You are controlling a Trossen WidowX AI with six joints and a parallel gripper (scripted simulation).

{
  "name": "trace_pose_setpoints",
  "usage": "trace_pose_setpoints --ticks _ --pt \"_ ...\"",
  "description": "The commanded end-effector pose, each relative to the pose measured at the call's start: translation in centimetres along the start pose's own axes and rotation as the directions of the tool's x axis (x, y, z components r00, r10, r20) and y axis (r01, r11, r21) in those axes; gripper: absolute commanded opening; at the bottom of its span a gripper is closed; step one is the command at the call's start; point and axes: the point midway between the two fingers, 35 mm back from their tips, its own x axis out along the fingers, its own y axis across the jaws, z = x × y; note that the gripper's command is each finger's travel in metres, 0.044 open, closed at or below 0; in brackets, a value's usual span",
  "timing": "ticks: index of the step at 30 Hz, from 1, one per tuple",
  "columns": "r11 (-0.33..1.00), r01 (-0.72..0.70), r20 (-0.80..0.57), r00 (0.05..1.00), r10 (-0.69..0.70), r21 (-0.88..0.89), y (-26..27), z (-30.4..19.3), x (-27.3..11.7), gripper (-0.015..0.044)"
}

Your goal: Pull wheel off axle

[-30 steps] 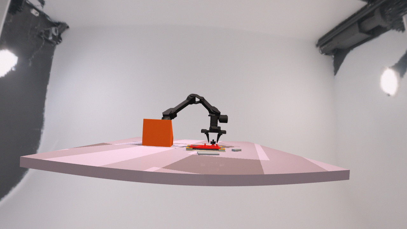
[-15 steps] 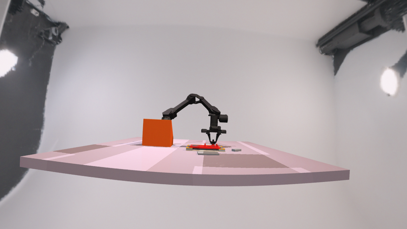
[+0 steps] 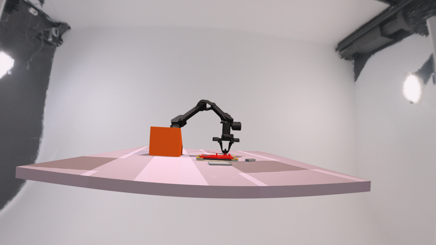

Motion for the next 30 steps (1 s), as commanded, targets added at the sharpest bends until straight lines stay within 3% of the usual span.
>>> trace_pose_setpoints --ticks 1,30 --pt "1.0 -0.001 0.0 1.0 0.001 -0.003 0.08 -0.02 -0.23 0.0" --pt "1.0 -0.003 -0.001 1.0 0.003 -0.001 0.1 0.01 -1.19 0.0"
